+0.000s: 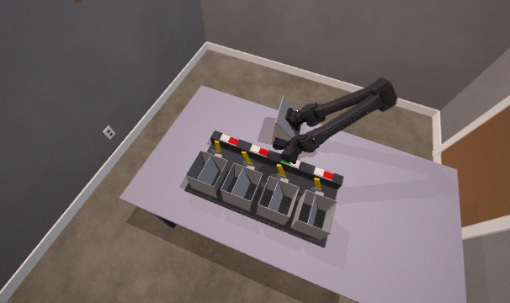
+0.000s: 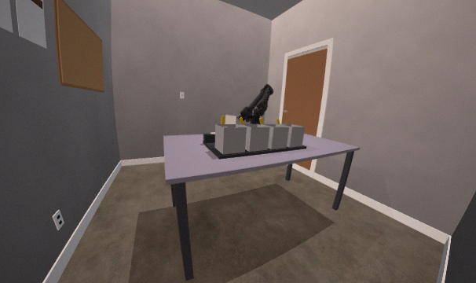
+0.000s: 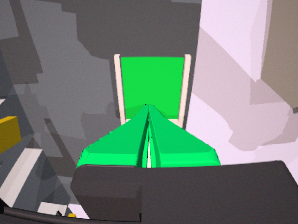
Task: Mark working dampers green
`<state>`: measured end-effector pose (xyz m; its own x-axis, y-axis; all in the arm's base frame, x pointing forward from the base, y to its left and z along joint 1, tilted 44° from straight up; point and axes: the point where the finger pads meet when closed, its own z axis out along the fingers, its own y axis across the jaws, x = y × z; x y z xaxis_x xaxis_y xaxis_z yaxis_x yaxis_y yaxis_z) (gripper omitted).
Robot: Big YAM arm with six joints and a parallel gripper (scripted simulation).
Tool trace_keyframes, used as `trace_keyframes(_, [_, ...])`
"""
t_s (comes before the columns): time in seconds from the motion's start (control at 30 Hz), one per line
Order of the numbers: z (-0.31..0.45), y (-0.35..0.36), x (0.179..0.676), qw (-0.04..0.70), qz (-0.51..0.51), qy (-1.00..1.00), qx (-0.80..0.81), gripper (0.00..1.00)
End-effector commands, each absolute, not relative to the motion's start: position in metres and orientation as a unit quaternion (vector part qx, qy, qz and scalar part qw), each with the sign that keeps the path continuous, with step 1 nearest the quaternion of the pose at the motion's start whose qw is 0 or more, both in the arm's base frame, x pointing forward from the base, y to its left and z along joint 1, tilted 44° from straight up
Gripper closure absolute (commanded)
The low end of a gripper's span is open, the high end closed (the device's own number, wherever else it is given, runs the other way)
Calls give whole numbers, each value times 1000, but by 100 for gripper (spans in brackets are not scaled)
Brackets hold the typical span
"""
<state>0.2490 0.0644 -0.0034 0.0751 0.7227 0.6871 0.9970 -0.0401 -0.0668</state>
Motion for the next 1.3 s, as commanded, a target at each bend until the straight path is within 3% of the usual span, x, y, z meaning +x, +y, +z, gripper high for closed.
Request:
trace_keyframes(0.0, [-1,72,245,288,-243,-634,-675,100])
trace_keyframes(1.27, [-8,59,250,280,-250,-631,-679,100])
